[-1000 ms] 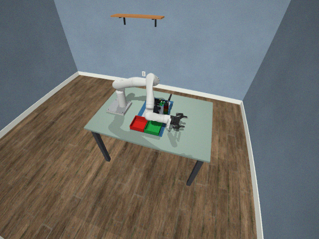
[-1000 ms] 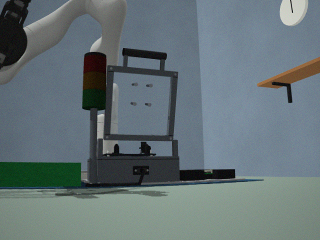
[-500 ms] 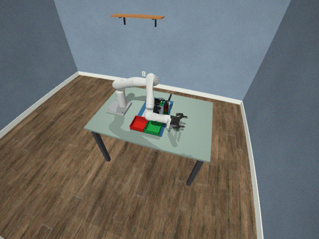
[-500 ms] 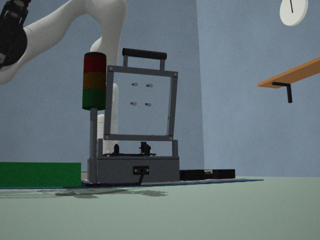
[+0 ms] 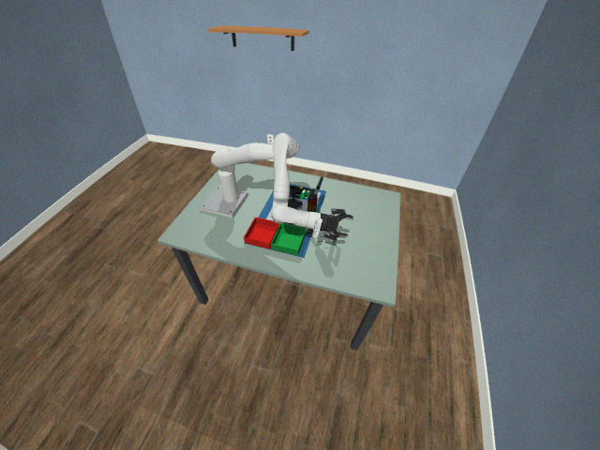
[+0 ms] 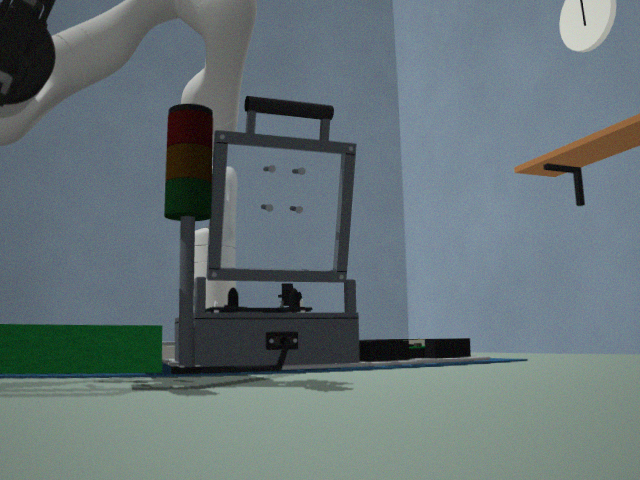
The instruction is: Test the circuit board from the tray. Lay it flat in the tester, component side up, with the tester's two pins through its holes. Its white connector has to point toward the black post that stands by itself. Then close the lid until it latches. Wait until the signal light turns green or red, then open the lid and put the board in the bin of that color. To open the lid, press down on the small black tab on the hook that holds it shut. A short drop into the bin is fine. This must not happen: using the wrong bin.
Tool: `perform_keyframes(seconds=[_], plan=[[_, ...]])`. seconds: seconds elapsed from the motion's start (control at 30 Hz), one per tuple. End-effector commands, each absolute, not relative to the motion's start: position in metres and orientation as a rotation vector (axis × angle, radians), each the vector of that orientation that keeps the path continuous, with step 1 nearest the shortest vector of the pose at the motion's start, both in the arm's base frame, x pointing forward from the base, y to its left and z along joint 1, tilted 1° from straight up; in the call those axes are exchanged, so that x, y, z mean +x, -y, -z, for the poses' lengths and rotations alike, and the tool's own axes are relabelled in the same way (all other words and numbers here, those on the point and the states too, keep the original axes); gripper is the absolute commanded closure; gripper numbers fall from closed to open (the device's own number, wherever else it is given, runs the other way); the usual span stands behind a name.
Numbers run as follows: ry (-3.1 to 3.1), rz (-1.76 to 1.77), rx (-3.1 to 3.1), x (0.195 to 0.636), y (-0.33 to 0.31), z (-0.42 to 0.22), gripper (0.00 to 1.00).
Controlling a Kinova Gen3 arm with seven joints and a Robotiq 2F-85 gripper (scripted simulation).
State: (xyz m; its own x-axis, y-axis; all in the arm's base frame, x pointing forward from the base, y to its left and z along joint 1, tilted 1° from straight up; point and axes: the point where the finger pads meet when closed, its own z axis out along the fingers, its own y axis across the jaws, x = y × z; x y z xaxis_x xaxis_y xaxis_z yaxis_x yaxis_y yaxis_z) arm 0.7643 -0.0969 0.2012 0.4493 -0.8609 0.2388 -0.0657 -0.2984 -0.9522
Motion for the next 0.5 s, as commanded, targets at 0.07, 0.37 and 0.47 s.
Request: perform_keyframes(seconds=[0.07,0.37,0.47], plan=[[-0.792,0.999,-1.68,0.766,0.094,-0.234,0.0],[-0.792,0.999,-1.68,0.768,0.094,-0.319,0.0],[-0.792,0.999,-1.68,0.768,0.094,-0.348,0.0]])
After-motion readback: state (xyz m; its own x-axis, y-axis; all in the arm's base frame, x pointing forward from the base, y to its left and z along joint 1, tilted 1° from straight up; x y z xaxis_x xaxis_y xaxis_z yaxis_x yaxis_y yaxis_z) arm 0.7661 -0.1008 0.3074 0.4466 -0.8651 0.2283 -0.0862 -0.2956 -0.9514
